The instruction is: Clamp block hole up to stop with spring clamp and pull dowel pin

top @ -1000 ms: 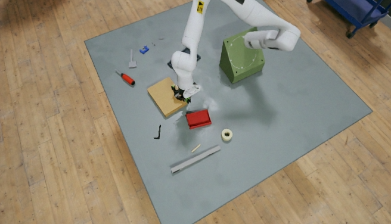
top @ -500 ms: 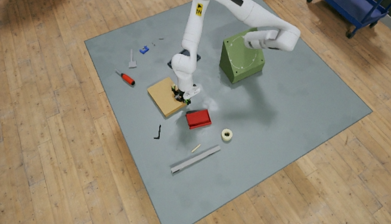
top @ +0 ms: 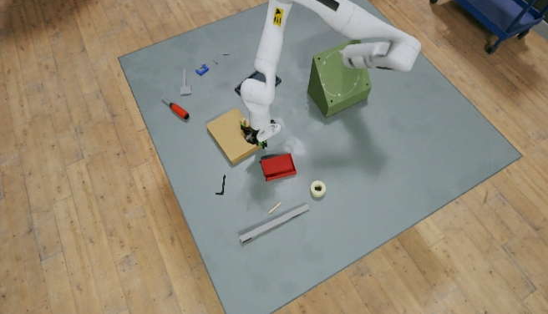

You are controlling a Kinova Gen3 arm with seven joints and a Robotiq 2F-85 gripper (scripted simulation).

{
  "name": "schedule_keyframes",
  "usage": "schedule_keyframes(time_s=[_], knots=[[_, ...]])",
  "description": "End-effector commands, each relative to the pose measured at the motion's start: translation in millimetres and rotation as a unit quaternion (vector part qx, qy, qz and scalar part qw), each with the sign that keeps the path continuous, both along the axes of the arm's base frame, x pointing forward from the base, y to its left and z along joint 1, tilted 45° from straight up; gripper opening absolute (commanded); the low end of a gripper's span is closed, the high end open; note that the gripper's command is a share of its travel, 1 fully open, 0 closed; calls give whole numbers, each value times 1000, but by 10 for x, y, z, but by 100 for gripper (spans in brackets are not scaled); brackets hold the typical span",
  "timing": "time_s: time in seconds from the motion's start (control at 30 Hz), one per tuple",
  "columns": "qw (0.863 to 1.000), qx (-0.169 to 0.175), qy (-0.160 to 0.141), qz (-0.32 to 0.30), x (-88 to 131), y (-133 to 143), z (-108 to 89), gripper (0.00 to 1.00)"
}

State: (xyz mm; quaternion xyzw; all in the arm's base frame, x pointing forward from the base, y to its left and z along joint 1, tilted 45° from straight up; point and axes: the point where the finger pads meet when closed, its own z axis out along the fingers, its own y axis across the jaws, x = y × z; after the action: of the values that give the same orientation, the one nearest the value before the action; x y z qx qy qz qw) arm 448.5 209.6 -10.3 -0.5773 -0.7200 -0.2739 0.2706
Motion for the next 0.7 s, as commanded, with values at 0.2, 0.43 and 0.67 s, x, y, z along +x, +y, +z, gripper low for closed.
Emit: schedule_keyframes(time_s=[0.2,0.43,0.67], knots=[[1000,0,-1,-1,5,38,-40,32],[1000,0,-1,-1,4,62,-64,32],[1000,0,-1,-1,4,72,-75,32]])
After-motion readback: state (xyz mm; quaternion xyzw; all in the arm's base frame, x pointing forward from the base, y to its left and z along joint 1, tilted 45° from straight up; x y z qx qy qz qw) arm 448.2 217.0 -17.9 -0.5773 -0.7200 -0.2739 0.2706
